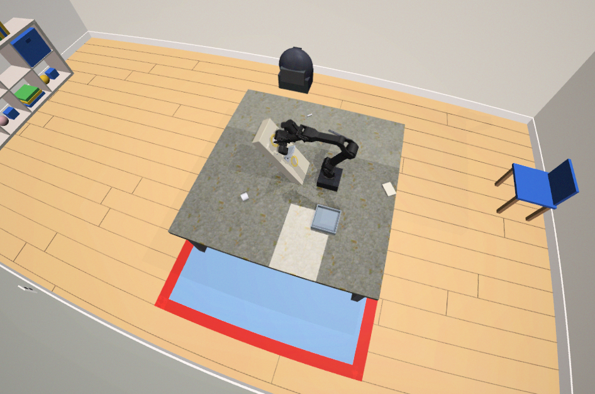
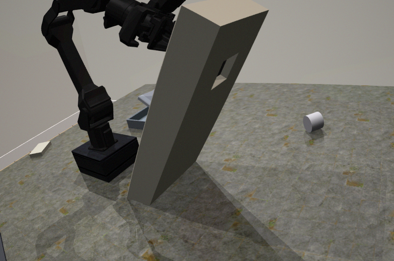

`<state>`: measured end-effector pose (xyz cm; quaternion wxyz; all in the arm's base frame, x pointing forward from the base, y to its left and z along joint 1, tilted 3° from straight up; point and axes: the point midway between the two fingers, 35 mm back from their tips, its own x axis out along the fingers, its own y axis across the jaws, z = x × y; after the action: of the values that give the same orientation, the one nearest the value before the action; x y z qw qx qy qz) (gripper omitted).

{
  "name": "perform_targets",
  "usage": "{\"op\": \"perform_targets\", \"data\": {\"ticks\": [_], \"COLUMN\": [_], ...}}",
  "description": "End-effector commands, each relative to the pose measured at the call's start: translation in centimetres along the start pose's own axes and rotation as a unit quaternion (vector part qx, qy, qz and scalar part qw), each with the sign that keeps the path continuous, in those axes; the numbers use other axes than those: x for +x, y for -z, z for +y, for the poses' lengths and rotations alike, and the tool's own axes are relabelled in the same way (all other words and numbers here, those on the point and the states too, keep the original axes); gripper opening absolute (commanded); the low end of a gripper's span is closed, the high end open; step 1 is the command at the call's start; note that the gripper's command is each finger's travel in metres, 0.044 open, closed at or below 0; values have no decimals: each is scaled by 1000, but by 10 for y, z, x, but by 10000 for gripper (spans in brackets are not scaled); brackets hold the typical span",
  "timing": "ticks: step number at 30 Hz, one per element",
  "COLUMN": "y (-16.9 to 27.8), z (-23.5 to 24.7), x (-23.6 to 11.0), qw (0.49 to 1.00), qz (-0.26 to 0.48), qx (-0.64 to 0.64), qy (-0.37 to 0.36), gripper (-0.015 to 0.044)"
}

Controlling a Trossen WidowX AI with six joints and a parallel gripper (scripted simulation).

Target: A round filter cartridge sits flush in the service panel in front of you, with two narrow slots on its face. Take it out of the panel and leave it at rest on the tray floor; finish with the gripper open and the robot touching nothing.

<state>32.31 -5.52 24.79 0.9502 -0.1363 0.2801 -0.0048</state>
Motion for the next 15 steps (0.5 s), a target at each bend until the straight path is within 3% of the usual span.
{"op": "perform_targets", "data": {"ticks": [1,15], "y": [1,1], "z": [-1,-1], "x": [8,9], "qw": [996,946], "qz": [2,1], "qx": [86,324], "qy": [0,1], "gripper": [0,0]}}
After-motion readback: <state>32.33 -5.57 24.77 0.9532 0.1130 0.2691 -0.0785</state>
